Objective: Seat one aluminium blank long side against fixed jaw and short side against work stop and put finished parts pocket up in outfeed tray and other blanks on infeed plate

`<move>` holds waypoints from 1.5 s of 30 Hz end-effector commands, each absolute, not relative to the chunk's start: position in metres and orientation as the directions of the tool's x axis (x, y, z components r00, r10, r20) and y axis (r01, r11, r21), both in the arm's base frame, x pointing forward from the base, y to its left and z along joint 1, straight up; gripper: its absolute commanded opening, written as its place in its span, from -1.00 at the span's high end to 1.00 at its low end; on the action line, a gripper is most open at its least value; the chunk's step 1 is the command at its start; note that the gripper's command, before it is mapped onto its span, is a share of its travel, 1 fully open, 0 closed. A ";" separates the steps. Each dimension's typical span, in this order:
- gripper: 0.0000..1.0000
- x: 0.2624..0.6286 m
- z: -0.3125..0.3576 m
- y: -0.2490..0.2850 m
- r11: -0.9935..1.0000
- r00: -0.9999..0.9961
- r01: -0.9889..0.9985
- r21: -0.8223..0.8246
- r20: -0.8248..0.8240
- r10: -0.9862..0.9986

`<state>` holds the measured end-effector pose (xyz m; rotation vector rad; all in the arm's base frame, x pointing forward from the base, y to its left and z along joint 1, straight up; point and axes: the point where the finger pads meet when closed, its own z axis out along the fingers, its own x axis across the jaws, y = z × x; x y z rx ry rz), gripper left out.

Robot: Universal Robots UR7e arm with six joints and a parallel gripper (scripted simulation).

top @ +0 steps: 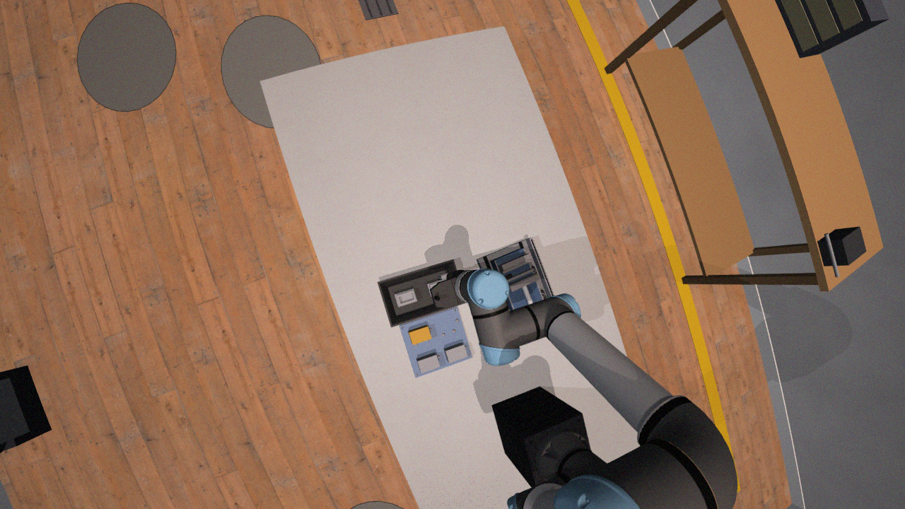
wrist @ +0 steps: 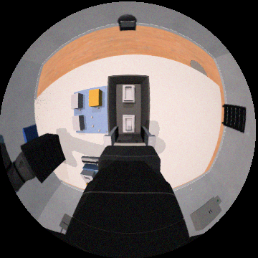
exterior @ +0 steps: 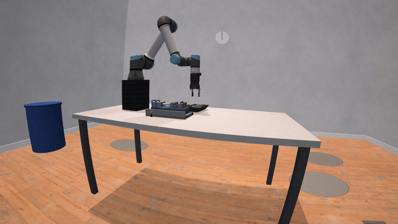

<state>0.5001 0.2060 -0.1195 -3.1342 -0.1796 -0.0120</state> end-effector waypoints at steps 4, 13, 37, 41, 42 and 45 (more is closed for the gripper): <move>-1.00 0.501 -0.071 0.205 -0.994 0.993 0.114 -0.001 0.006 0.114; -1.00 0.501 -0.060 0.205 -0.994 0.993 0.114 -0.001 0.006 0.114; 1.00 0.500 -0.061 0.205 -0.994 0.994 0.114 -0.001 0.003 0.114; 1.00 0.500 -0.061 0.205 -0.994 0.994 0.114 -0.001 0.003 0.114; 1.00 0.500 -0.061 0.205 -0.994 0.994 0.114 -0.001 0.003 0.114; 1.00 0.500 -0.061 0.205 -0.994 0.994 0.114 -0.001 0.003 0.114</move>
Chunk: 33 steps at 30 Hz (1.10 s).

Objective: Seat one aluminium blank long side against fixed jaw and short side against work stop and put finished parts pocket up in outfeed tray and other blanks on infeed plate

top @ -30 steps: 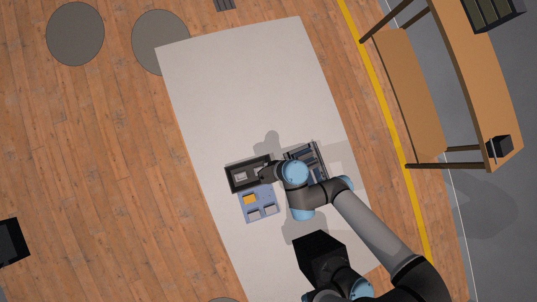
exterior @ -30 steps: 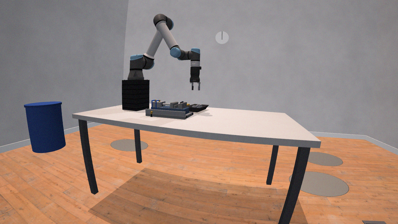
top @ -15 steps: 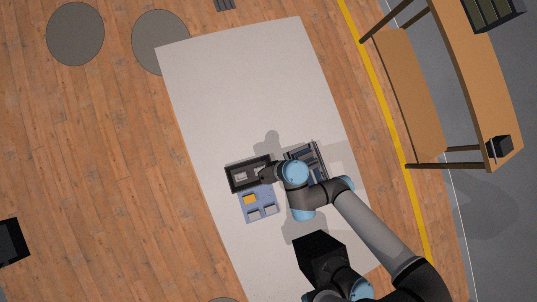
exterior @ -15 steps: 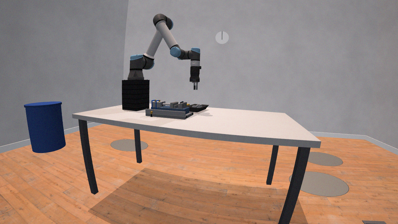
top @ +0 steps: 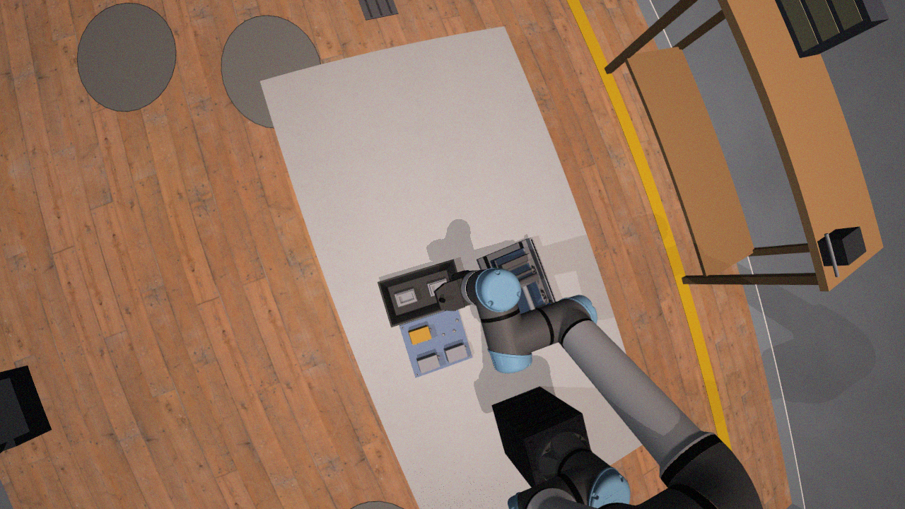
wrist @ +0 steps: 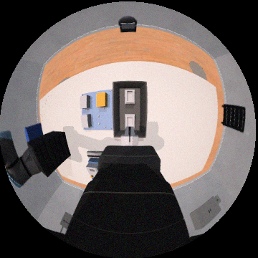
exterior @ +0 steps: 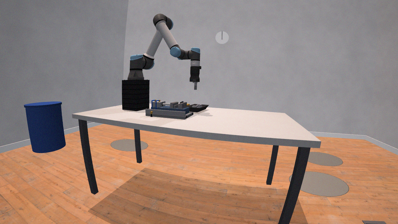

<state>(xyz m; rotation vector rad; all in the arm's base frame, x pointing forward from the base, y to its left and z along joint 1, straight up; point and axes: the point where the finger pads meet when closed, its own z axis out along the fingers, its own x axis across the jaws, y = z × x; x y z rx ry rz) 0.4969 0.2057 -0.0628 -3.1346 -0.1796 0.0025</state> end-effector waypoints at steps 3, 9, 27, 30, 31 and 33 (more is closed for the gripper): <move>1.00 0.500 -0.061 0.205 -0.994 0.994 0.114 -0.001 0.003 0.114; 1.00 0.492 -0.061 0.209 -0.993 0.993 0.115 -0.001 0.001 0.115; 1.00 0.362 -0.061 0.264 -0.993 0.993 0.115 -0.001 0.001 0.115; 1.00 0.346 -0.061 0.268 -0.993 0.993 0.115 -0.001 0.001 0.115; 1.00 0.346 -0.061 0.268 -0.993 0.993 0.115 -0.001 0.001 0.115; 1.00 0.320 -0.061 0.273 -0.993 0.993 0.115 -0.001 0.001 0.115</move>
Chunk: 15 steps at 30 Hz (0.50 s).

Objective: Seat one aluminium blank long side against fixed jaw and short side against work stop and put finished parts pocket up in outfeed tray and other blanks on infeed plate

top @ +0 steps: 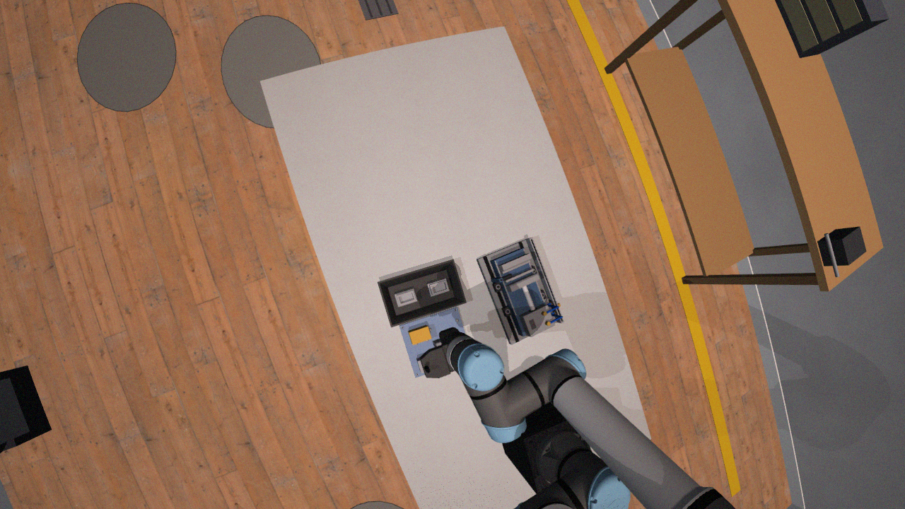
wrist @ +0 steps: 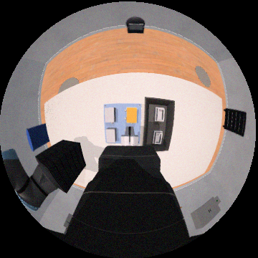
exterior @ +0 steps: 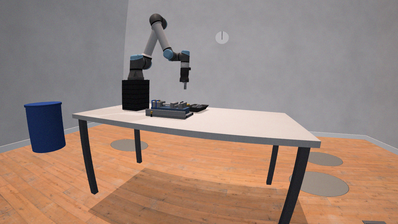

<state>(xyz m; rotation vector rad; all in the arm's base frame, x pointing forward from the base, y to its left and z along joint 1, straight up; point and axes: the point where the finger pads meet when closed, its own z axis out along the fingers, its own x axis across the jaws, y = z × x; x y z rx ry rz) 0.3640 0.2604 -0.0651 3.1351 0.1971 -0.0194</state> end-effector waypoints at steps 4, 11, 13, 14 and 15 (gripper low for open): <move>1.00 0.286 -0.062 0.277 -0.993 0.993 0.115 -0.001 0.001 0.115; -1.00 0.275 -0.062 0.278 -0.993 0.993 0.116 -0.001 0.001 0.116; -1.00 0.275 -0.062 0.278 -0.993 0.993 0.116 -0.001 0.001 0.116; -1.00 0.275 -0.062 0.278 -0.993 0.993 0.116 -0.001 0.001 0.116; -1.00 0.275 -0.062 0.278 -0.993 0.993 0.116 -0.001 0.001 0.116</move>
